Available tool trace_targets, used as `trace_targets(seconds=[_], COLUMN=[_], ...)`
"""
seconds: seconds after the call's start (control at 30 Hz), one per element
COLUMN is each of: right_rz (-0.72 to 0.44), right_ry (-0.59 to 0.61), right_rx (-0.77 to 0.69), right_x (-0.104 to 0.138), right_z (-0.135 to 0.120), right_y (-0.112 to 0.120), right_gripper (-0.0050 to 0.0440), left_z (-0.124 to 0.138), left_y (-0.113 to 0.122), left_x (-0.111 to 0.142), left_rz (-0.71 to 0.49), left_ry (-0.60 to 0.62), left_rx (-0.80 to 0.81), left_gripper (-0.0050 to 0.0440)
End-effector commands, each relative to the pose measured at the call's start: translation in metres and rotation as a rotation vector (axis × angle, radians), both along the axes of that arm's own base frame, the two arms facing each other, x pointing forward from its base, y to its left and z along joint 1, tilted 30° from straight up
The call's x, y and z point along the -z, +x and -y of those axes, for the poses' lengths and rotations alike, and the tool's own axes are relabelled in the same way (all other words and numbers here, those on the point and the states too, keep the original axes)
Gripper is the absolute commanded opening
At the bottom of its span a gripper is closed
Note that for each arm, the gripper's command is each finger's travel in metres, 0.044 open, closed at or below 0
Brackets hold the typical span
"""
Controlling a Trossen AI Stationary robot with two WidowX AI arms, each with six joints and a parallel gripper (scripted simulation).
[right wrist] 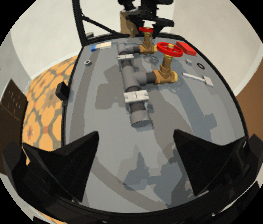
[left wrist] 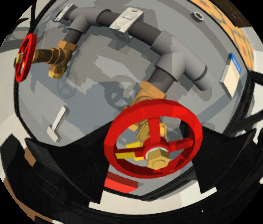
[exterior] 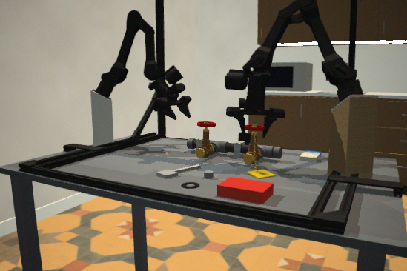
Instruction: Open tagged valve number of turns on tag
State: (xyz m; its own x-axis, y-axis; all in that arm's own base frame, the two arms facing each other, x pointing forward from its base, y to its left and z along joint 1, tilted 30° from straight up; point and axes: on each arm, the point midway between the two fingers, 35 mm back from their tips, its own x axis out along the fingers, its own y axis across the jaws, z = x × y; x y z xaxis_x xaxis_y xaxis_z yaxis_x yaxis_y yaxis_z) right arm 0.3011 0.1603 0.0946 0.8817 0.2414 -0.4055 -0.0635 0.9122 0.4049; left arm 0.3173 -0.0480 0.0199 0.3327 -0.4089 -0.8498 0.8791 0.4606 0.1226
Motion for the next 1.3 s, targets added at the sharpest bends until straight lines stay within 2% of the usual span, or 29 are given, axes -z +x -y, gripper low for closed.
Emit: trace_targets(seconds=[0.0, 0.03, 0.37, 0.53, 0.6, 0.7, 1.03, 1.1, 1.17, 1.27], right_rz=[0.000, 0.000, 0.000, 0.000, 0.000, 0.000, 0.000, 0.000, 0.000, 0.000], right_ry=[0.000, 0.000, 0.000, 0.000, 0.000, 0.000, 0.000, 0.000, 0.000, 0.000], right_rx=[0.000, 0.000, 0.000, 0.000, 0.000, 0.000, 0.000, 0.000, 0.000, 0.000], right_x=[0.0000, 0.0000, 0.0000, 0.0000, 0.0000, 0.0000, 0.0000, 0.0000, 0.0000, 0.0000], right_z=[0.0000, 0.0000, 0.0000, 0.0000, 0.0000, 0.0000, 0.0000, 0.0000, 0.0000, 0.0000], right_y=[0.0000, 0.0000, 0.0000, 0.0000, 0.0000, 0.0000, 0.0000, 0.0000, 0.0000, 0.0000], right_gripper=[0.0400, 0.0400, 0.0400, 0.0400, 0.0400, 0.0400, 0.0400, 0.0400, 0.0400, 0.0400], left_z=[-0.0001, -0.0001, -0.0001, -0.0001, 0.0000, -0.0001, -0.0001, -0.0001, -0.0002, -0.0002], left_y=[-0.0001, -0.0001, -0.0001, -0.0001, 0.0000, 0.0000, 0.0001, 0.0001, 0.0001, 0.0001], left_x=[0.0002, 0.0002, 0.0002, 0.0002, 0.0000, 0.0000, 0.0000, 0.0000, 0.0000, 0.0000], left_rz=[0.000, 0.000, 0.000, 0.000, -0.025, -0.126, -0.366, -0.366, -0.440, -0.512], left_ry=[0.001, 0.001, 0.001, 0.001, -0.020, -0.103, -0.299, -0.299, -0.359, -0.417], left_rx=[-0.002, -0.002, -0.002, -0.002, -0.052, -0.263, -0.764, -0.764, -0.918, -1.068], left_gripper=[0.0232, 0.0232, 0.0000, 0.0000, 0.0000, 0.0000, 0.0000, 0.0000, 0.0000, 0.0000])
